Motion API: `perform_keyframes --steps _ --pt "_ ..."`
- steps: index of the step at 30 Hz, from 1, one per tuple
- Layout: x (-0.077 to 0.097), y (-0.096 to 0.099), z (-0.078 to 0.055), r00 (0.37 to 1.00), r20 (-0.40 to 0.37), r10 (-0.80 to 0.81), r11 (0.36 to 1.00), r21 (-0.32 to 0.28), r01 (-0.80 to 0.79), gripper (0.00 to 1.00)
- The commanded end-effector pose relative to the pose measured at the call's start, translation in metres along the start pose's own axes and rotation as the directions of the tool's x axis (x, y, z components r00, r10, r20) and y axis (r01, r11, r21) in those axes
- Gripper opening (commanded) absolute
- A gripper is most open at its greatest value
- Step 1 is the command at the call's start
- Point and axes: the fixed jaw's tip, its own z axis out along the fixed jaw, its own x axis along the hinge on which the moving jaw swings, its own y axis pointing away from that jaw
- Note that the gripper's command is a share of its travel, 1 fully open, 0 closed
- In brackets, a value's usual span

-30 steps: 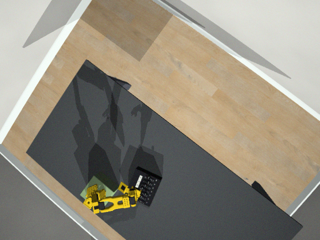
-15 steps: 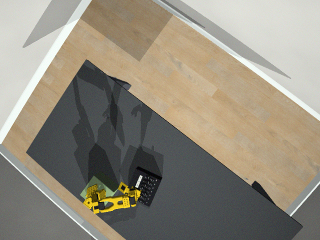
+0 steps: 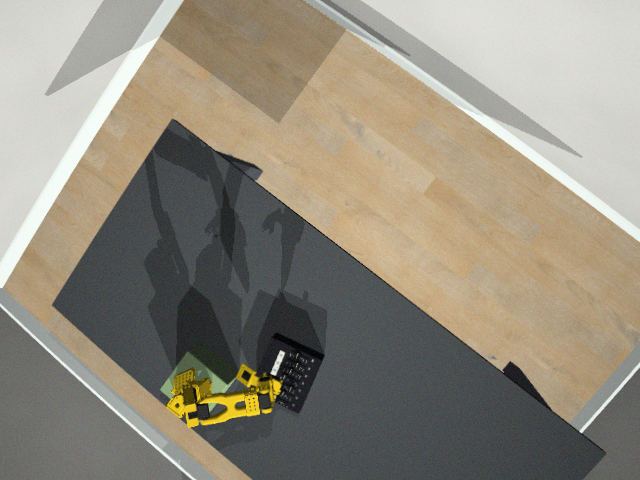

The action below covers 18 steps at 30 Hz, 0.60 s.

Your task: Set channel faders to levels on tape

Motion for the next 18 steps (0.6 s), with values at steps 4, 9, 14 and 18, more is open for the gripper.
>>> perform_keyframes --steps 4,9,14,18 --pt "-0.0003 0.0020 0.0001 1.000 0.001 0.015 1.000 0.003 -0.015 0.00" --pt "-0.0004 0.0021 -0.0001 1.000 0.000 0.004 1.000 0.004 -0.004 0.00" --pt "-0.0008 0.0026 -0.0006 0.999 -0.005 -0.037 0.999 0.006 0.037 0.00" --pt "-0.0012 0.0030 -0.0012 0.997 -0.010 -0.080 0.997 0.009 0.080 0.00"
